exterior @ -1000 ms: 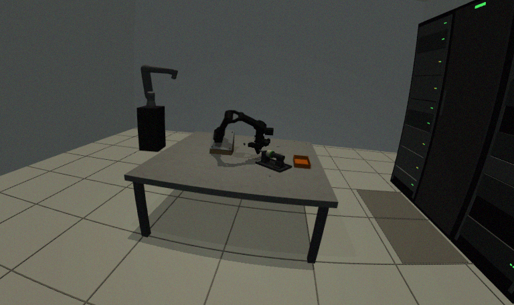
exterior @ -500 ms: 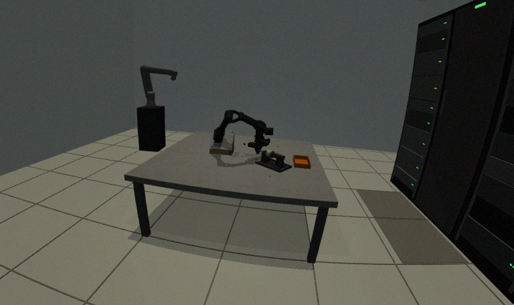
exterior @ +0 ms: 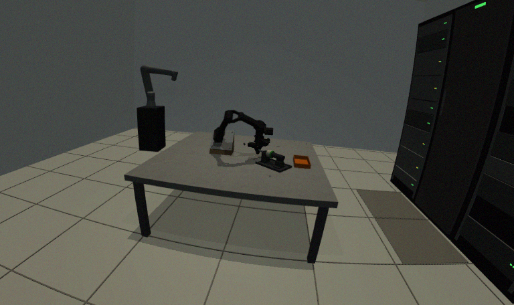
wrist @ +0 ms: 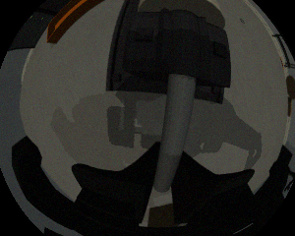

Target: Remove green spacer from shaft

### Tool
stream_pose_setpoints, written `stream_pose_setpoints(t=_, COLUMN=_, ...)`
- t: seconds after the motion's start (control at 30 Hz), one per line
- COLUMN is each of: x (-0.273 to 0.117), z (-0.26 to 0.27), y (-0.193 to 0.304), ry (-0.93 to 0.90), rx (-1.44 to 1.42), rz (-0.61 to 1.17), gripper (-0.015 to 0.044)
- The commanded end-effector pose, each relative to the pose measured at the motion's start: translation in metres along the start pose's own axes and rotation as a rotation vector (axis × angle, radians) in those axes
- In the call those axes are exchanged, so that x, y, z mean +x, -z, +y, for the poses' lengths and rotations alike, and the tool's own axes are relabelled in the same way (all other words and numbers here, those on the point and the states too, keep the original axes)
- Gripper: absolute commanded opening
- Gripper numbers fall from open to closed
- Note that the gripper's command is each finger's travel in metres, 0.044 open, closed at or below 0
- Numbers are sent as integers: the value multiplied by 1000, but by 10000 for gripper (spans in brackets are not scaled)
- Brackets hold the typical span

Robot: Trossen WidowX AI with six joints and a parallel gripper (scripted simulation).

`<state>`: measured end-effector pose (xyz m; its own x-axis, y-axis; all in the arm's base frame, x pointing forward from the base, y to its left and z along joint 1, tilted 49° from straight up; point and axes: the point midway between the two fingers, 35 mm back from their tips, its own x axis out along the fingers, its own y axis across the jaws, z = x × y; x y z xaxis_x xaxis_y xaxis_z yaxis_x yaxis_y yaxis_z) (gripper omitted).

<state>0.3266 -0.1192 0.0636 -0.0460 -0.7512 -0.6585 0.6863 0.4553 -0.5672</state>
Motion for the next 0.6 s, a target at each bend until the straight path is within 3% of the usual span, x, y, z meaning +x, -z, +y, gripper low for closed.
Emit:
stream_pose_setpoints(t=0.0, x=0, z=0, y=1, ry=-2, rx=1, rz=3, gripper=0)
stream_pose_setpoints(t=0.57, x=0, z=0, y=3, ry=-2, rx=1, rz=3, gripper=0)
